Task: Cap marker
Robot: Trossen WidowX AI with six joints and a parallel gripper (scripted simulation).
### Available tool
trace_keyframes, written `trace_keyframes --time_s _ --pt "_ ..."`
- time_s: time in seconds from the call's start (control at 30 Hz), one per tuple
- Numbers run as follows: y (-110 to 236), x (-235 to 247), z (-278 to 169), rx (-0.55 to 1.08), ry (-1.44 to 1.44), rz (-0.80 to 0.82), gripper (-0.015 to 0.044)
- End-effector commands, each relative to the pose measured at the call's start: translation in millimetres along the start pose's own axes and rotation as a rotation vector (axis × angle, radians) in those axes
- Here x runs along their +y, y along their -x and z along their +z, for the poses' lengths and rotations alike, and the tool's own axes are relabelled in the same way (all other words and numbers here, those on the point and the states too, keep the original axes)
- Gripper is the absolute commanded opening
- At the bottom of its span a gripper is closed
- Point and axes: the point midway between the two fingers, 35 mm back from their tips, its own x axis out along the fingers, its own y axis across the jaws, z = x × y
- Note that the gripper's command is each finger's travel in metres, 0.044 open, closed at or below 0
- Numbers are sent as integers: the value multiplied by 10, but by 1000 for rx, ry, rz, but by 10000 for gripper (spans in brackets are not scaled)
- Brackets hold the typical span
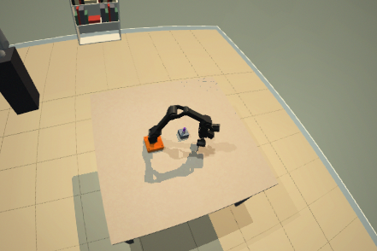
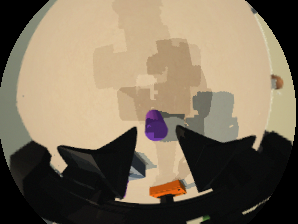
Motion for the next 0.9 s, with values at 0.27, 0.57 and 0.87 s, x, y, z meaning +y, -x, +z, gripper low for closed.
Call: trace_keyframes --time_s 0.27,0.57,0.87 --pt "-218 5 -27 9 -6 2 253" --pt "-349 6 -39 9 -6 2 253" --pt "-351 4 -36 9 -6 2 128"
